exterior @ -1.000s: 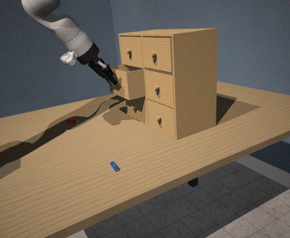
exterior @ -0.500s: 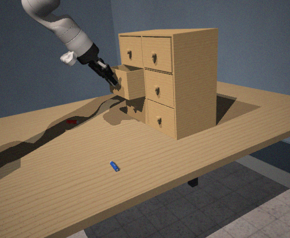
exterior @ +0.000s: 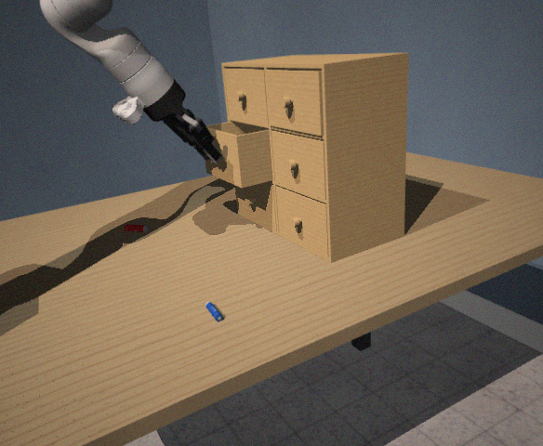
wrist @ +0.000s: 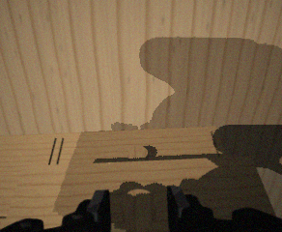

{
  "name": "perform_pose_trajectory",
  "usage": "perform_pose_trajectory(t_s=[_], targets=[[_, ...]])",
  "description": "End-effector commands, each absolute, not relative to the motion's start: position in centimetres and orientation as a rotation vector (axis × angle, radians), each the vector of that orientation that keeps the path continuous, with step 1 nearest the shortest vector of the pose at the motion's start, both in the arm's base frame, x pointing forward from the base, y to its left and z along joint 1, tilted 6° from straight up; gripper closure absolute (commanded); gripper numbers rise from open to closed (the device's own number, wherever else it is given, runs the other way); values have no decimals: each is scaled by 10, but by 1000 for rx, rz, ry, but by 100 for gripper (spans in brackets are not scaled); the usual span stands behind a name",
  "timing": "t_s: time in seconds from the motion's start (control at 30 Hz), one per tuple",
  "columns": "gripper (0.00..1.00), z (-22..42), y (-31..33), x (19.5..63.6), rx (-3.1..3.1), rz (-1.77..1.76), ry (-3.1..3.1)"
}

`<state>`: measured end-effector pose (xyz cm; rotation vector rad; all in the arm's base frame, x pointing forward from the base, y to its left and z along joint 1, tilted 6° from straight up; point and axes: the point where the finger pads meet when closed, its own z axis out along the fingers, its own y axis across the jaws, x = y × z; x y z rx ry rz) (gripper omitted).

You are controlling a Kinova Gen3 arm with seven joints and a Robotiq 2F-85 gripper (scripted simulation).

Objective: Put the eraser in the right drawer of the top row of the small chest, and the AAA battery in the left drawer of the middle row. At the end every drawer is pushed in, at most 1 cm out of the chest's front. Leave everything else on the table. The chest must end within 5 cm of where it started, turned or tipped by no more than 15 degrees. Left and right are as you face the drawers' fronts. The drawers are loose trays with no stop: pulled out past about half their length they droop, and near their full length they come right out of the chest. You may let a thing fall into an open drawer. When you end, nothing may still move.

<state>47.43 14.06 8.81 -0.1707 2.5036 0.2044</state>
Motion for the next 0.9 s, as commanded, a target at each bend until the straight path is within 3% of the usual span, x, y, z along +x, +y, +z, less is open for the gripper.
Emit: perform_pose_trajectory(t_s=[0.0, 0.87], targets=[[67, 89, 141, 474, -170, 205, 2502], [67, 94, 128, 407, -170, 205, 2502]])
